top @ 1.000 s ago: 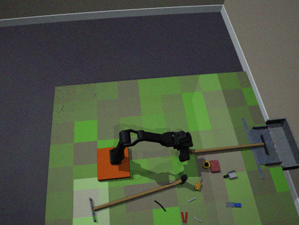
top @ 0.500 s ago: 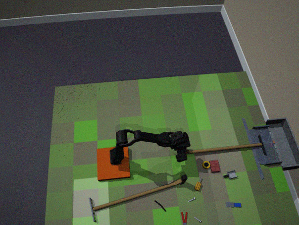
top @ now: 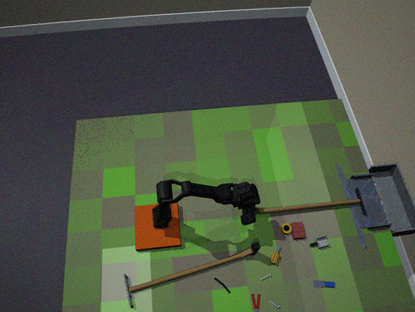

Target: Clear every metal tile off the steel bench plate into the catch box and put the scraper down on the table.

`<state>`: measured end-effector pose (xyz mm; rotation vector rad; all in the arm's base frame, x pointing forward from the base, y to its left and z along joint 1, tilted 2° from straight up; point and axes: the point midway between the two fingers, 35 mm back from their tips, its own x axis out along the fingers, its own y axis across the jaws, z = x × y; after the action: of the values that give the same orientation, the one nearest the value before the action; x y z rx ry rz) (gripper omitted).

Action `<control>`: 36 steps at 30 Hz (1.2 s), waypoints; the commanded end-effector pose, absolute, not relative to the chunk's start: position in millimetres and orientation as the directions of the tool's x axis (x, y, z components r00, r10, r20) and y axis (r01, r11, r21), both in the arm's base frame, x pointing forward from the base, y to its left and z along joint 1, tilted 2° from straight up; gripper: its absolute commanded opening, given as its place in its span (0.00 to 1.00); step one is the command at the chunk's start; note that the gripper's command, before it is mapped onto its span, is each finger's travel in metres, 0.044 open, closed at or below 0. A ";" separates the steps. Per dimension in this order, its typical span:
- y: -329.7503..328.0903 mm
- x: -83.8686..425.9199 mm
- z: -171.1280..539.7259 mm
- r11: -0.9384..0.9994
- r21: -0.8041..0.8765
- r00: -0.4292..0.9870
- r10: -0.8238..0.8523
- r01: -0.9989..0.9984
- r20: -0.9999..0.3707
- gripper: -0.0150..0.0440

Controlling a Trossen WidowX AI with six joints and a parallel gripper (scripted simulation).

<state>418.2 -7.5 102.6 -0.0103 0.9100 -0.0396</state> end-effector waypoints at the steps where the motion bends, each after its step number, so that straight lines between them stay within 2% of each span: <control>1: -7.8 416.3 109.7 0.999 -0.025 0.631 -0.042 0.037 -0.774 0.25; 36: -7.3 376.3 105.2 0.999 -0.025 0.632 -0.043 0.038 -0.774 0.25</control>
<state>377.3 -6.9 100.1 -0.0093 0.9059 -0.0405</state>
